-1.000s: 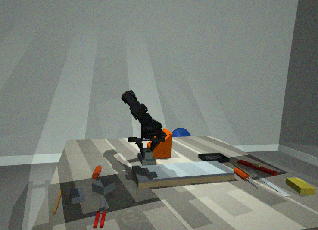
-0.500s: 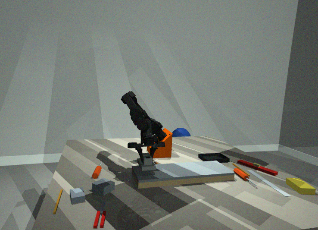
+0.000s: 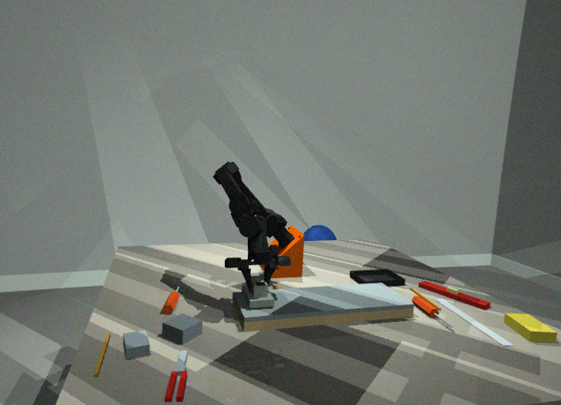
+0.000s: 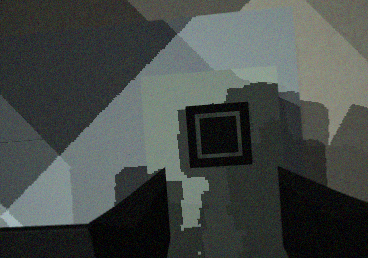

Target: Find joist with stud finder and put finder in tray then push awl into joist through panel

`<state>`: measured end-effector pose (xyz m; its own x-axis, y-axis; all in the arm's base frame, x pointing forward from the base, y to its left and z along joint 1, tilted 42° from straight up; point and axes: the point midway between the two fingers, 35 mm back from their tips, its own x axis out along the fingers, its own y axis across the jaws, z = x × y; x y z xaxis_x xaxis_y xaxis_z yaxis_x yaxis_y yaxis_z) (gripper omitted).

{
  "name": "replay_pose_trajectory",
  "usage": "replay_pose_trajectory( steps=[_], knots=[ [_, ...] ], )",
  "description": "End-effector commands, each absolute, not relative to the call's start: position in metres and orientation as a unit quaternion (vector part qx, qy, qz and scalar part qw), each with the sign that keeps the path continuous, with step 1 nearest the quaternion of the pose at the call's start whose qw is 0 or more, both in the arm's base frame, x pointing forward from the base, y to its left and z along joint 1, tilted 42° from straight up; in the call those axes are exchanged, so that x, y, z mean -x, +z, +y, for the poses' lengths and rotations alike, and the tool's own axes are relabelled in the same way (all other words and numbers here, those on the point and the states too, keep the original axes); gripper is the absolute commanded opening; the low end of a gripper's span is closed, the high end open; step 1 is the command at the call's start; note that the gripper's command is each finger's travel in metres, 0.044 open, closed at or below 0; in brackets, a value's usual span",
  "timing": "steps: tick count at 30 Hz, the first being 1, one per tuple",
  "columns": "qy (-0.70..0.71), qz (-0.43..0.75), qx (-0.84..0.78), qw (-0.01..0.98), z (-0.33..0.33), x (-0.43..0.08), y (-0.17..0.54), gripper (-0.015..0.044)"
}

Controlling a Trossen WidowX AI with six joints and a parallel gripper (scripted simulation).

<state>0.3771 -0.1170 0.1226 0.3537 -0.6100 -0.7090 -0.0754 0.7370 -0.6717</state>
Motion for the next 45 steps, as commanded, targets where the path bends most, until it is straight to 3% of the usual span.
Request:
replay_pose_trajectory(
  steps=[1,45],
  knots=[
    [-0.171,0.540,0.319,0.760,-0.119,-0.378,0.117,0.0000],
    [-0.170,0.541,0.317,0.760,-0.073,-0.372,0.074,0.0000]
  ],
)
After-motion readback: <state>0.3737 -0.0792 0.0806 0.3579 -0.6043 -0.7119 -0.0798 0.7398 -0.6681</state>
